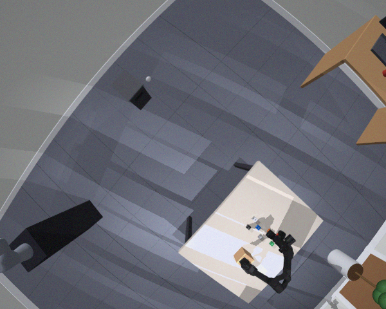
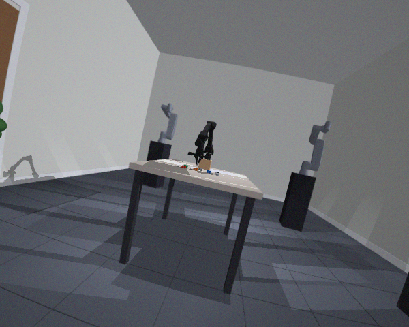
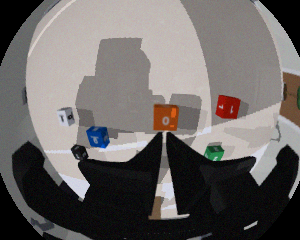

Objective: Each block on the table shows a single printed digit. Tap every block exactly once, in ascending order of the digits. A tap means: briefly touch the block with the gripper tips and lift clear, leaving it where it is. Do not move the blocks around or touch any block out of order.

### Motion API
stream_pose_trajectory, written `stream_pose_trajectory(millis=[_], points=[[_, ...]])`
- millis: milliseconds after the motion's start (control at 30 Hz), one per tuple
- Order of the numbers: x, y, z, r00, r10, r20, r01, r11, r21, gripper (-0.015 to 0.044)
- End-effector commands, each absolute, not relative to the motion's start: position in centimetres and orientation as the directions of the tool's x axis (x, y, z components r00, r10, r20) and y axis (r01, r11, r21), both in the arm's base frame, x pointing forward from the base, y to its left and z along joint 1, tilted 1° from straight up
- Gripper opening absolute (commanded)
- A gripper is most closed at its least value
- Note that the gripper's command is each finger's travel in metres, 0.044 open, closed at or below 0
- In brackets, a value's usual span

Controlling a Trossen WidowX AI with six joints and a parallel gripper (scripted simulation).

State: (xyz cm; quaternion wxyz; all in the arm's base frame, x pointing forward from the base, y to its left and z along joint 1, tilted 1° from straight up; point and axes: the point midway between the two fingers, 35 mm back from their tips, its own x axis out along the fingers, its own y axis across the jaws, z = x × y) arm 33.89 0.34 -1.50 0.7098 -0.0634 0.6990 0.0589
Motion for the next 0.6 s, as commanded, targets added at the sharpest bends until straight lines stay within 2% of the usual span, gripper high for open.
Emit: stream_pose_trajectory(millis=[0, 567], points=[[33.9, 0.3, -1.8, 0.016, -0.006, -1.0, -0.169, 0.986, -0.008, 0.002], [33.9, 0.3, -4.4, 0.016, -0.006, -1.0, -0.169, 0.986, -0.008, 0.002]])
